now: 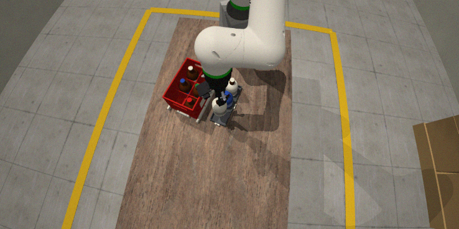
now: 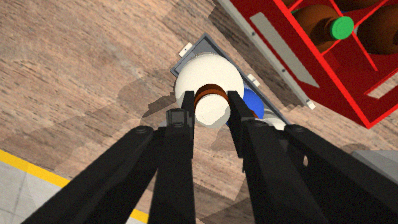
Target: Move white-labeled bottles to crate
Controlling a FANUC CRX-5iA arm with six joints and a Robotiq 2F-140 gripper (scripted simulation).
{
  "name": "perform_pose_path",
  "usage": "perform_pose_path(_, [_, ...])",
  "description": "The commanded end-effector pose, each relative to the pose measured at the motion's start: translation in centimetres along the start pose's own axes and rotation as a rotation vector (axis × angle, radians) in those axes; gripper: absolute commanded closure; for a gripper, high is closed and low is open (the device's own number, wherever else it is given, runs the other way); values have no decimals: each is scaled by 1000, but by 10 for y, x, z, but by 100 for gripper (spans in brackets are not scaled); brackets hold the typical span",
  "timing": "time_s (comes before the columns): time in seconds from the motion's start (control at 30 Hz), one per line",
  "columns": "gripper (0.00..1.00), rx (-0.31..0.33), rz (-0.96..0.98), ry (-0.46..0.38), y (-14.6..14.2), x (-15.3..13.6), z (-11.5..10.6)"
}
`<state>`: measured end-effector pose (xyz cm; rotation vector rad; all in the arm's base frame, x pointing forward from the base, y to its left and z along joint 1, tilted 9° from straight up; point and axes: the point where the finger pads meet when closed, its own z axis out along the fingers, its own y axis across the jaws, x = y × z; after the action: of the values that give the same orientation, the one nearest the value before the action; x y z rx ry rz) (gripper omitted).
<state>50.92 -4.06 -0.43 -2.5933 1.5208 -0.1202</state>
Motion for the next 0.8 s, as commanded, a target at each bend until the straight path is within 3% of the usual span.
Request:
perform_pose_path(0.0, [90, 1, 0, 1, -1, 0, -4])
perform_pose_path(0.77, [90, 1, 0, 1, -1, 0, -26])
